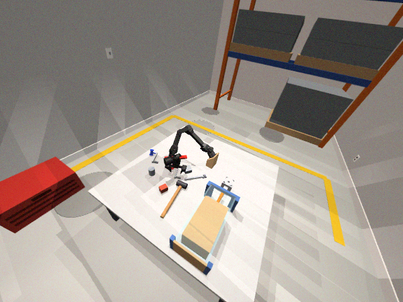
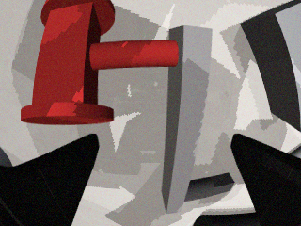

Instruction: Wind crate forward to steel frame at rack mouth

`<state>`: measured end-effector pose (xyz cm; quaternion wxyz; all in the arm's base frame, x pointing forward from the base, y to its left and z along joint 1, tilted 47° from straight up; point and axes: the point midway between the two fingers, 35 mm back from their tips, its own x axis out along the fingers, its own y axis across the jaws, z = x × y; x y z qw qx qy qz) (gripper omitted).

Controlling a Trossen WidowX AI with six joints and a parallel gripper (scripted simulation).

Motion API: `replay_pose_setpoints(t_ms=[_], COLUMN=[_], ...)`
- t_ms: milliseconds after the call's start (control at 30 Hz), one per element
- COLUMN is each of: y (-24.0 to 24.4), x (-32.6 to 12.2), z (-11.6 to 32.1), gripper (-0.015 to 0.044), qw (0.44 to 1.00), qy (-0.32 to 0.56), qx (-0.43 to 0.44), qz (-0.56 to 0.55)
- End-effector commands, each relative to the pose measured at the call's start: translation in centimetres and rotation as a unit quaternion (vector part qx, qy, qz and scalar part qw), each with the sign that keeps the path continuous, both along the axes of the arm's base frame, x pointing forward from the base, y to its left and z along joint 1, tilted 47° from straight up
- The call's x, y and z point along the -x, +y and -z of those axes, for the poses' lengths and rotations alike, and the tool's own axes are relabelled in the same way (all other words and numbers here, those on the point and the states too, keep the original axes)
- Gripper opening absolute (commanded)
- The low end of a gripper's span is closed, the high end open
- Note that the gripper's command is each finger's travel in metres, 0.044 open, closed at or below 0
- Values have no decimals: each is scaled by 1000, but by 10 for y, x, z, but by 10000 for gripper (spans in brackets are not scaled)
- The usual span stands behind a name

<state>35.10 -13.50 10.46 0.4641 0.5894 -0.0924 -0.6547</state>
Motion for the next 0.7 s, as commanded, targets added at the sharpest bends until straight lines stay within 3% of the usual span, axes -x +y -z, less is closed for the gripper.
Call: replay_pose_setpoints(t_ms=[0,100,600,667], y=[-2,-2,-1,-1], x=[3,4,2,2], z=[7,9,5,5], gripper=[440,440,46,33], qw=[1000,1000,1000,1000], qy=[1,2,0,0], qx=[1,1,0,0], qz=[-1,-1,1,1])
